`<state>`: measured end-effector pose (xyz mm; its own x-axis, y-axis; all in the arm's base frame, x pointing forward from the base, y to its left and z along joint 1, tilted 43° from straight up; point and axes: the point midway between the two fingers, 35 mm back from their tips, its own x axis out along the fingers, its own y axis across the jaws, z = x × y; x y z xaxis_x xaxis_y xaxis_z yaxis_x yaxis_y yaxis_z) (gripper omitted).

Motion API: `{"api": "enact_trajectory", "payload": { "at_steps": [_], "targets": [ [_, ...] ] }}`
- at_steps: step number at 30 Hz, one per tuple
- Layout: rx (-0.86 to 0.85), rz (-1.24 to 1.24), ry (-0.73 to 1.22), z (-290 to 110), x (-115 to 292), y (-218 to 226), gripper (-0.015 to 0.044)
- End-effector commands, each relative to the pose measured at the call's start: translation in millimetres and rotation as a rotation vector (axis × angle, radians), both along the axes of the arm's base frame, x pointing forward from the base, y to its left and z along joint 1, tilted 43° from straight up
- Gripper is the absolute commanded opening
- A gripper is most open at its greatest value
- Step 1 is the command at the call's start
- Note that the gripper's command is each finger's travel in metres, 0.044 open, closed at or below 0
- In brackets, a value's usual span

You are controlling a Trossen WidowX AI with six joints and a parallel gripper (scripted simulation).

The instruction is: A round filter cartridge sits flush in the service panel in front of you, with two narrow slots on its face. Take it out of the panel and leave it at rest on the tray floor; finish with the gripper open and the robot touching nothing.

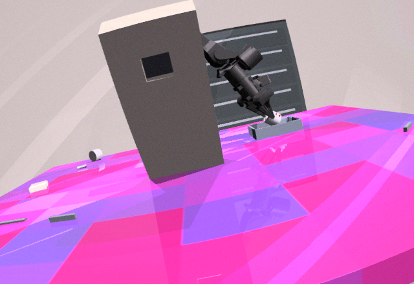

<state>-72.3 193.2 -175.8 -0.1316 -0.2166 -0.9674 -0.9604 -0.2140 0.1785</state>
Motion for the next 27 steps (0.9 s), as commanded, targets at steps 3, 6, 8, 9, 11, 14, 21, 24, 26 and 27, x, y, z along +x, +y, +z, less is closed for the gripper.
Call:
{"api": "enact_trajectory", "payload": {
  "at_steps": [3, 6, 8, 9, 11, 14, 21, 24, 26, 27],
  "targets": [
    [0.000, 0.000, 0.000, 0.2, 0.0, 0.6, 0.0210],
    [0.000, 0.000, 0.000, 0.2, 0.0, 0.6, 0.0289],
    [0.000, 0.000, 0.000, 0.2, 0.0, 0.6, 0.0341],
    [0.000, 0.000, 0.000, 0.2, 0.0, 0.6, 0.0368],
    [0.000, 0.000, 0.000, 0.2, 0.0, 0.6, 0.0420],
    [0.000, 0.000, 0.000, 0.2, 0.0, 0.6, 0.0440],
    [0.001, 0.000, -0.001, 53.1, -0.6, 47.1, 0.0440],
    [0.013, -0.003, 0.006, 45.0, -2.6, 44.0, 0.0440],
    [0.013, -0.003, 0.006, 45.0, -2.6, 44.0, 0.0440],
    [0.013, -0.003, 0.006, 45.0, -2.6, 44.0, 0.0440]
  ]
}}
